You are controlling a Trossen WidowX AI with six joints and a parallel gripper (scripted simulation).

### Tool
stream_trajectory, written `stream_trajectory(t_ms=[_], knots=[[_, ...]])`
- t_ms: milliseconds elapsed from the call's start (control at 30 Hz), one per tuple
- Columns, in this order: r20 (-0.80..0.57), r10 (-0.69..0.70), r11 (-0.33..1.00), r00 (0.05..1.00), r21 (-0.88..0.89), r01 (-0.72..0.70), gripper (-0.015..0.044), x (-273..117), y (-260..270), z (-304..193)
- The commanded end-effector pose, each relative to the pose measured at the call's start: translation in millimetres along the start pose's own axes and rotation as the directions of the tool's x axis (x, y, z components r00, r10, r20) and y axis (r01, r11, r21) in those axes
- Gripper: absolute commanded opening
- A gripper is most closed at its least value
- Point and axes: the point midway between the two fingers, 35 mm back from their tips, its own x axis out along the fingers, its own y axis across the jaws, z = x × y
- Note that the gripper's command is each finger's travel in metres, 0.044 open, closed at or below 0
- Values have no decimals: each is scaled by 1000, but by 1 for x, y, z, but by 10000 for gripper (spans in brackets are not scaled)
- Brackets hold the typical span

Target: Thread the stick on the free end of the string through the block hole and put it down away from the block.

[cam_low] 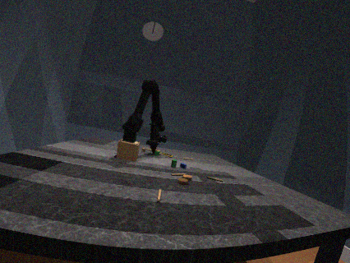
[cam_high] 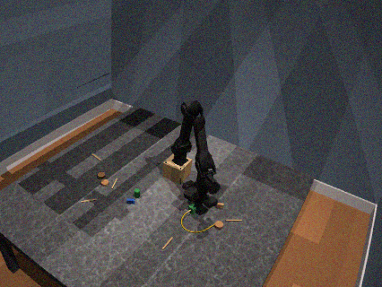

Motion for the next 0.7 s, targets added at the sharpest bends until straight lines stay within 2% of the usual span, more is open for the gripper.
stream_trajectory(t_ms=[0, 667], knots=[[3, -1, 1000, 1000, 4, 1, 0, 0, -1, 0], [0, 13, 1000, 1000, 5, -13, 0, -1, -4, -23]])
